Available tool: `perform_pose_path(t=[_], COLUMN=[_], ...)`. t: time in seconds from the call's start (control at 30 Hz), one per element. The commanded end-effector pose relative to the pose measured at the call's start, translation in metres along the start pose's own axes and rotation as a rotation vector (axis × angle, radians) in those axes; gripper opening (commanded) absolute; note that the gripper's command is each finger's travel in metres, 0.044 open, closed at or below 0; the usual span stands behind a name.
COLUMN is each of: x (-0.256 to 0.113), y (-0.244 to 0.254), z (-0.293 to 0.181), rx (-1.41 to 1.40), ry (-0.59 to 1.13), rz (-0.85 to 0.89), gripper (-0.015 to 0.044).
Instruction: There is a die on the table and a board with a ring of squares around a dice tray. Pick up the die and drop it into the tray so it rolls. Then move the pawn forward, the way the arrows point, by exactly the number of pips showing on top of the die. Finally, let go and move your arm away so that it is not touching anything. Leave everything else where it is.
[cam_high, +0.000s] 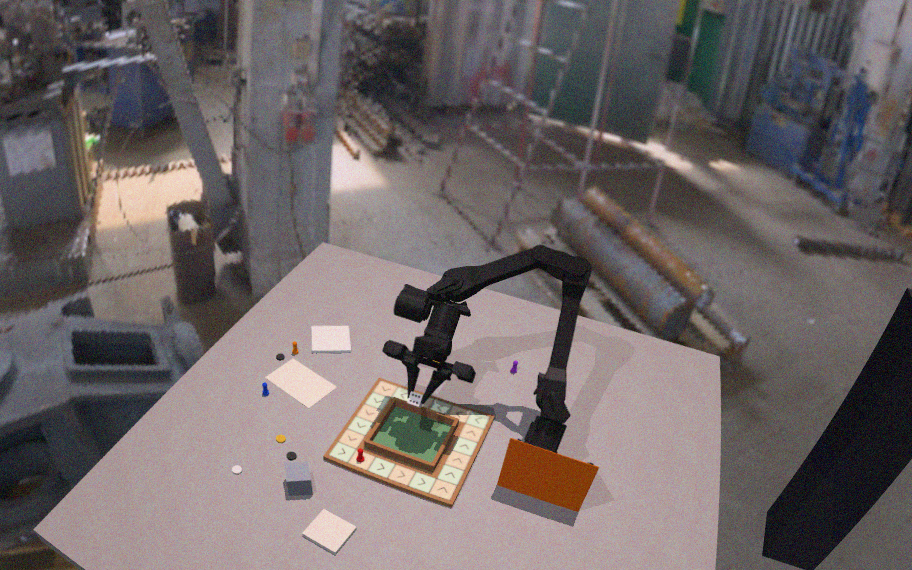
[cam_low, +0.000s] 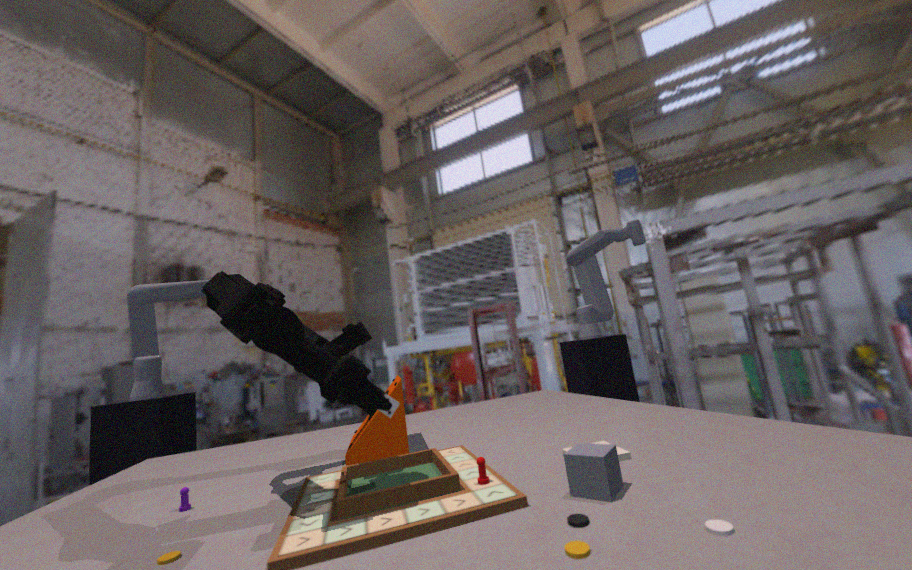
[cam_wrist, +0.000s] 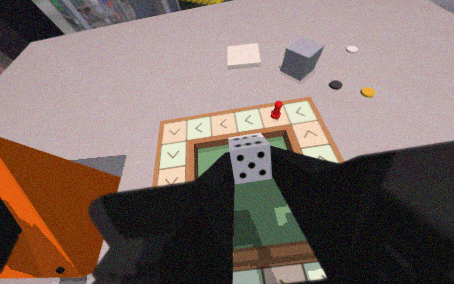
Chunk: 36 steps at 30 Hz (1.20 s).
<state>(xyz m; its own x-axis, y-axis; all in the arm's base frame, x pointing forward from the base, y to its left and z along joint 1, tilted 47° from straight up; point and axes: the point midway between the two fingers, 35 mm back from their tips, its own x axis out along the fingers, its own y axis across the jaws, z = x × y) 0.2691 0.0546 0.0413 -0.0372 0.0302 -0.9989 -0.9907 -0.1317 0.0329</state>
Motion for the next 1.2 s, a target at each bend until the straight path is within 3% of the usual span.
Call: perform_pose_path(t=[0.0, 0.33, 0.6, 0.73, 0.9, 1.03, 1.17], x=[-0.001, 0.000, 0.000, -0.025, -0.025, 0.005, 0.021], y=[-0.001, 0.000, 0.000, -0.001, 0.000, 0.005, 0.001], z=[0.002, 0.000, 0.000, 0.028, 0.030, 0.018, 0.011], rx=[0.002, 0.000, 0.000, 0.002, 0.005, 0.046, 0.016], ry=[-0.007, 0.000, 0.000, -0.008, 0.008, 0.360, 0.774], rz=[-0.001, 0.000, 0.000, -0.001, 0.006, 0.085, 0.026], gripper=[0.0000, 0.0000, 0.0210, 0.0315, 0.0440, 0.0440, 0.0440])
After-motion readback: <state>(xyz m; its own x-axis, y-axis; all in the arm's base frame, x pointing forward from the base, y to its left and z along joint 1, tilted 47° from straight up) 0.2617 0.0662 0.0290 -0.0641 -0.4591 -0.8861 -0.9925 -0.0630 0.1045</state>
